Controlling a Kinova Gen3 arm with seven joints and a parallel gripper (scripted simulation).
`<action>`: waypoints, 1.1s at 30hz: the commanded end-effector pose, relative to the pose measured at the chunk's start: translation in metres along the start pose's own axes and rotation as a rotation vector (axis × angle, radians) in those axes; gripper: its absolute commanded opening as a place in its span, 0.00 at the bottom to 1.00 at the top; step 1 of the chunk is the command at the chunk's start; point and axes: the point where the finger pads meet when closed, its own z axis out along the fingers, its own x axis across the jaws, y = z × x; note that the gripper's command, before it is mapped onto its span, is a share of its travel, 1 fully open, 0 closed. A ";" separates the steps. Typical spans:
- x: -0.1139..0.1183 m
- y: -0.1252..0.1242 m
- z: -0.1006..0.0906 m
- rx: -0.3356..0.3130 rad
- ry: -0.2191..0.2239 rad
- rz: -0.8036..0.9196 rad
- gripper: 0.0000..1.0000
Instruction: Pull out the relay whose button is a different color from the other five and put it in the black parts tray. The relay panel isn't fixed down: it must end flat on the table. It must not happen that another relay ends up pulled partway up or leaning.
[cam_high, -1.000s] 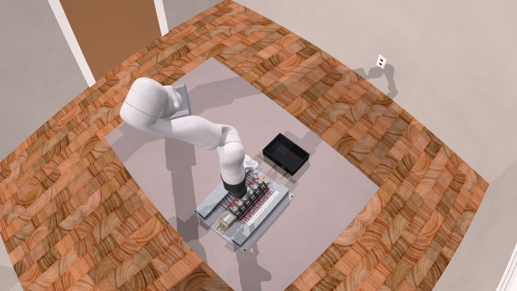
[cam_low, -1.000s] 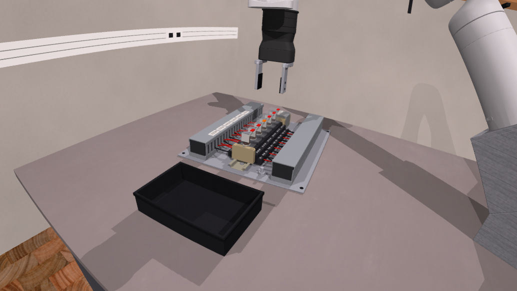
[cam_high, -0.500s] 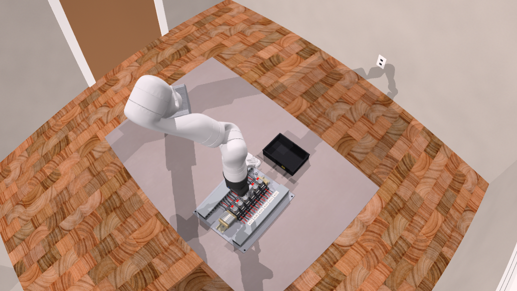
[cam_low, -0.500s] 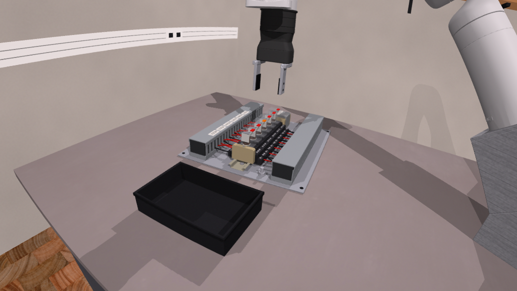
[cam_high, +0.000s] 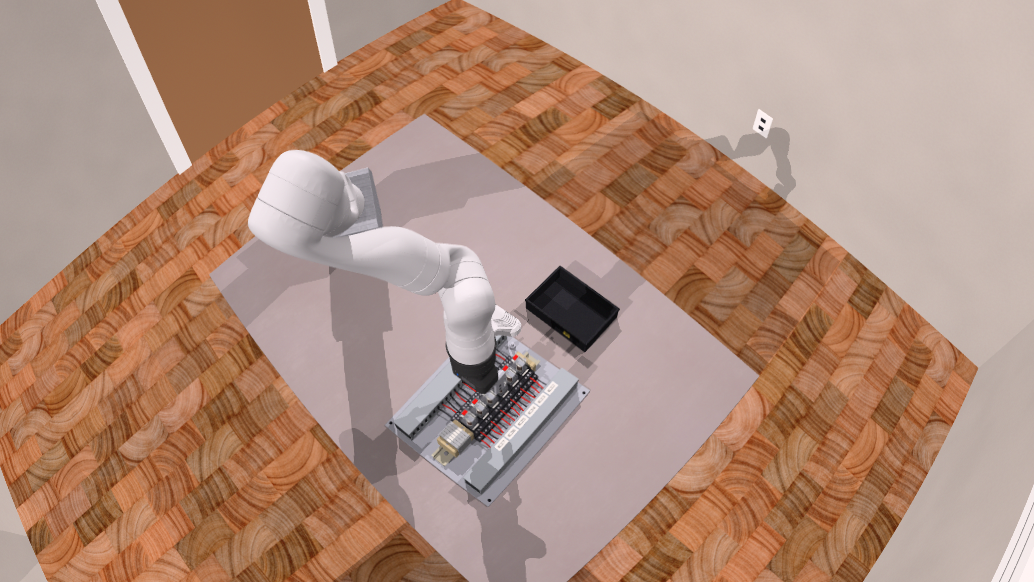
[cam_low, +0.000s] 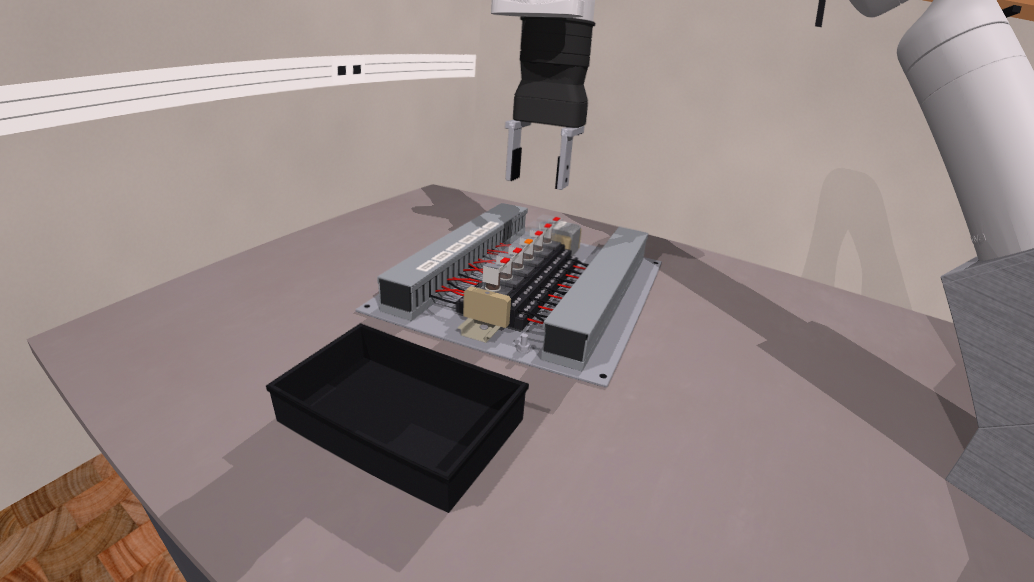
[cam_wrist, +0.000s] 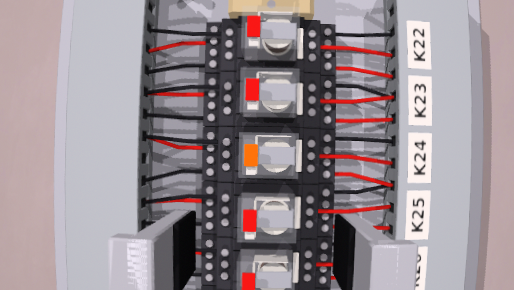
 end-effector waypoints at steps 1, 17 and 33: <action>0.000 0.000 0.000 0.000 0.001 0.000 0.98; 0.000 0.000 0.000 0.000 0.001 0.000 0.98; 0.000 -0.017 0.004 0.000 0.001 0.000 0.98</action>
